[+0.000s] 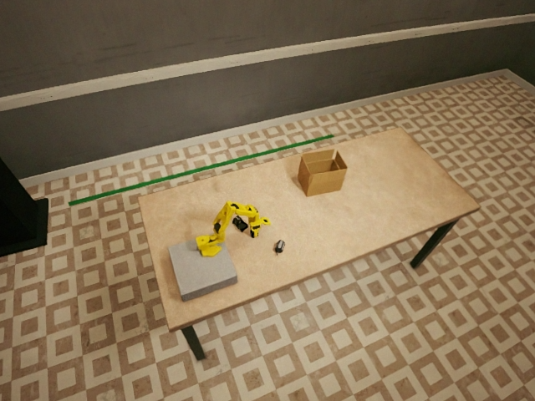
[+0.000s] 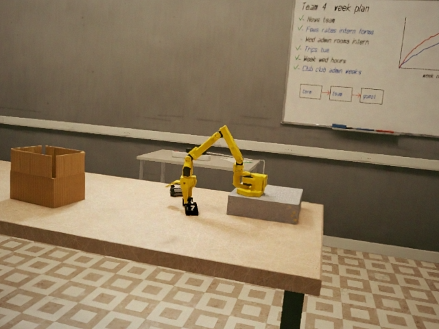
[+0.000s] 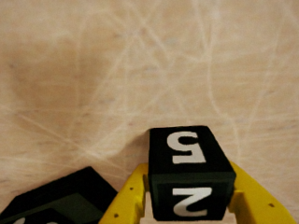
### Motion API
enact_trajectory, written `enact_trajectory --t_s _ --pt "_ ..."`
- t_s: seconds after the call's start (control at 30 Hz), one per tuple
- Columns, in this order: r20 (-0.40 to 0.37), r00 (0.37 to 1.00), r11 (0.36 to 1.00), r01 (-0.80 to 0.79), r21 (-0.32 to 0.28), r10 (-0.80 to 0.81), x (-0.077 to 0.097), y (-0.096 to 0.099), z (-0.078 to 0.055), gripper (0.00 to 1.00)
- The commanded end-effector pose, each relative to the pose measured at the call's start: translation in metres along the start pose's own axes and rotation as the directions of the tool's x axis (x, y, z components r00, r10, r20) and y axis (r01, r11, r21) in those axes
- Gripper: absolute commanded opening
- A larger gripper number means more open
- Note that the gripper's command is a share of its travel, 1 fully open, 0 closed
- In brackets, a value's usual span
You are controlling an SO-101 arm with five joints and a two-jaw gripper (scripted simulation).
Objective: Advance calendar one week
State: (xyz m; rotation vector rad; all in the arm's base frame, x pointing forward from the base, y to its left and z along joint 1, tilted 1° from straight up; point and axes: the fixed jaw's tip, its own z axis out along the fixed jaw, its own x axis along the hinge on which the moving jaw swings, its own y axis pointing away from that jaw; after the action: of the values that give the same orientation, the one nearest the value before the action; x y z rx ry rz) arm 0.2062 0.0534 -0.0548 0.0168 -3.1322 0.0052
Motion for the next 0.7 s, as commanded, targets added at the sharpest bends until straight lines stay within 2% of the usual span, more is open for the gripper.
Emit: enact_trajectory --t_s 0.0,0.67 --pt "-0.012 1.000 1.000 0.004 0.001 -0.004 0.0036 -0.0018 0.0027 0.18" --pt "-0.012 1.000 1.000 0.004 0.001 -0.004 0.0036 -0.0018 0.0027 0.01"
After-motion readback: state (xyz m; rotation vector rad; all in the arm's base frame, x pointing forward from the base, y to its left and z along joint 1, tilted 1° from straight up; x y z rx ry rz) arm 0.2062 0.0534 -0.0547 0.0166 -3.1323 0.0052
